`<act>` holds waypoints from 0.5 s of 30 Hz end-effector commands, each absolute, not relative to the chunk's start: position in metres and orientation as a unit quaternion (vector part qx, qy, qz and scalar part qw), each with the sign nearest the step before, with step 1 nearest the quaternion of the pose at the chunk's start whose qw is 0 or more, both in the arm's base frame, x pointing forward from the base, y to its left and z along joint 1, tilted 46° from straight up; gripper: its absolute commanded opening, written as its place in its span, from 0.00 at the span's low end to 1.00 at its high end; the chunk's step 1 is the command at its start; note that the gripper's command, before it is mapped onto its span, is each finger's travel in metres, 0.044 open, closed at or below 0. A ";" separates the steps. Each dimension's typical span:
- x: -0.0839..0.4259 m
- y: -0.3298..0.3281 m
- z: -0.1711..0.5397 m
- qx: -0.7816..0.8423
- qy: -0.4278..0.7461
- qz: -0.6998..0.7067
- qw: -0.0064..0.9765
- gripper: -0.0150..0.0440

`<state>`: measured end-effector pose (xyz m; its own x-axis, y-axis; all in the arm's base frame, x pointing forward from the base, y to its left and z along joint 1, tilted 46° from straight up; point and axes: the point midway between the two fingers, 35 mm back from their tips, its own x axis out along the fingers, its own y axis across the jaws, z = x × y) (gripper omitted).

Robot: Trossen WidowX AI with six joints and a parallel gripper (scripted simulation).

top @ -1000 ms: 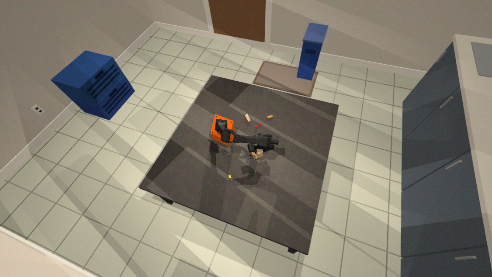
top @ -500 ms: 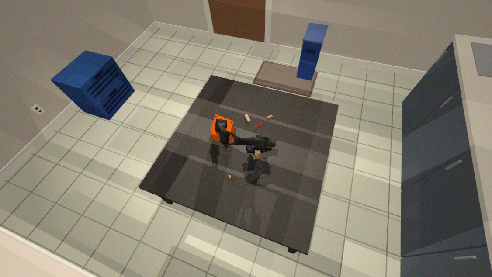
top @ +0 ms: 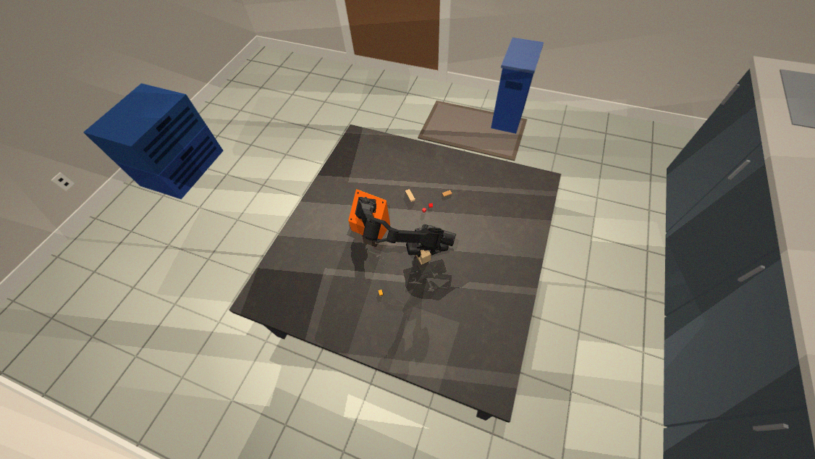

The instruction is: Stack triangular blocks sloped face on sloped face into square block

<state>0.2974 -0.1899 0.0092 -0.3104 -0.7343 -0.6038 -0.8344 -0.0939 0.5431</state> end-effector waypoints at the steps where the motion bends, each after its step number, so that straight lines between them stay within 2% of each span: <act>1: 0.297 -0.189 0.009 -0.585 0.670 0.454 0.052 0.25; 15: 0.297 -0.189 0.010 -0.586 0.669 0.454 0.049 0.25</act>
<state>0.2969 -0.1893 0.0089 -0.3093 -0.7362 -0.6019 -0.8317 -0.0975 0.5466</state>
